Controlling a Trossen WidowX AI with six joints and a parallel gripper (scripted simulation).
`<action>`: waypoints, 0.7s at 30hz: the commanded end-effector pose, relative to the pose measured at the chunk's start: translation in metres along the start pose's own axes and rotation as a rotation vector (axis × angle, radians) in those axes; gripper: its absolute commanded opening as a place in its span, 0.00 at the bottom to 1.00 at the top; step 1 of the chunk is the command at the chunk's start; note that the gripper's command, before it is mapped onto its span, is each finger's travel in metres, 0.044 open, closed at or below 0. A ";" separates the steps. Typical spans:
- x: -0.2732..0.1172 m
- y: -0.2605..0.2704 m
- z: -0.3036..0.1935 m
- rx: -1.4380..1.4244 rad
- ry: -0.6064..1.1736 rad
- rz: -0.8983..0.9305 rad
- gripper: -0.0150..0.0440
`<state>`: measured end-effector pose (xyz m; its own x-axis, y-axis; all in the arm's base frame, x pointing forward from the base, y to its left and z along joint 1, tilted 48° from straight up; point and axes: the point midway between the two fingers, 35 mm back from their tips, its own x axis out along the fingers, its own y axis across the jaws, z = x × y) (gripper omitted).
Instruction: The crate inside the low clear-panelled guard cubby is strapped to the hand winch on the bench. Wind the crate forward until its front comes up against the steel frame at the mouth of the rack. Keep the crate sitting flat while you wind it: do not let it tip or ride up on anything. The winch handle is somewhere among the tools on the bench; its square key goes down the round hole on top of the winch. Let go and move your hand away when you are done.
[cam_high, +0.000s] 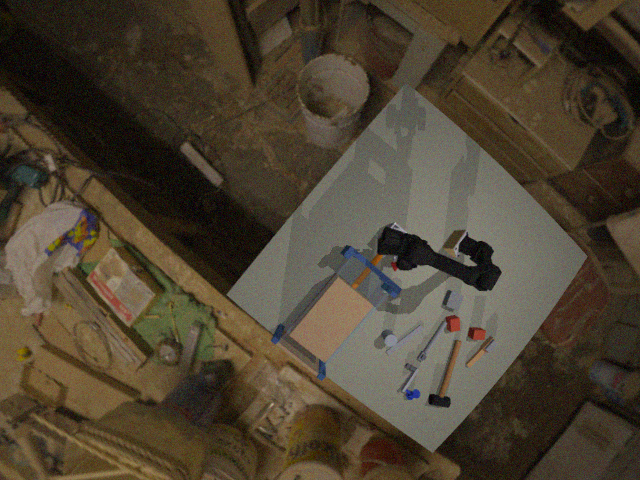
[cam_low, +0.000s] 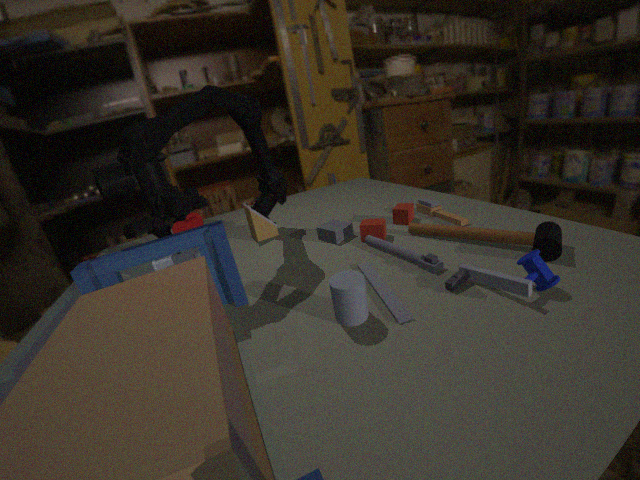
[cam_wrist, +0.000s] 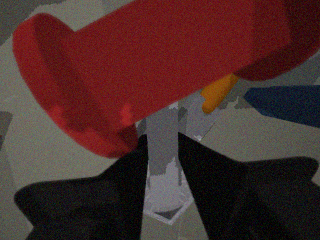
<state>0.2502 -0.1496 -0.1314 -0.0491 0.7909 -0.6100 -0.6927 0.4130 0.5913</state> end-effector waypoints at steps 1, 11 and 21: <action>0.003 0.000 -0.001 0.008 -0.002 -0.001 0.25; 0.006 -0.001 -0.002 0.038 -0.002 -0.006 0.25; 0.006 -0.003 -0.002 0.083 -0.002 -0.013 0.25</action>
<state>0.2508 -0.1492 -0.1352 -0.0365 0.7868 -0.6161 -0.6351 0.4578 0.6222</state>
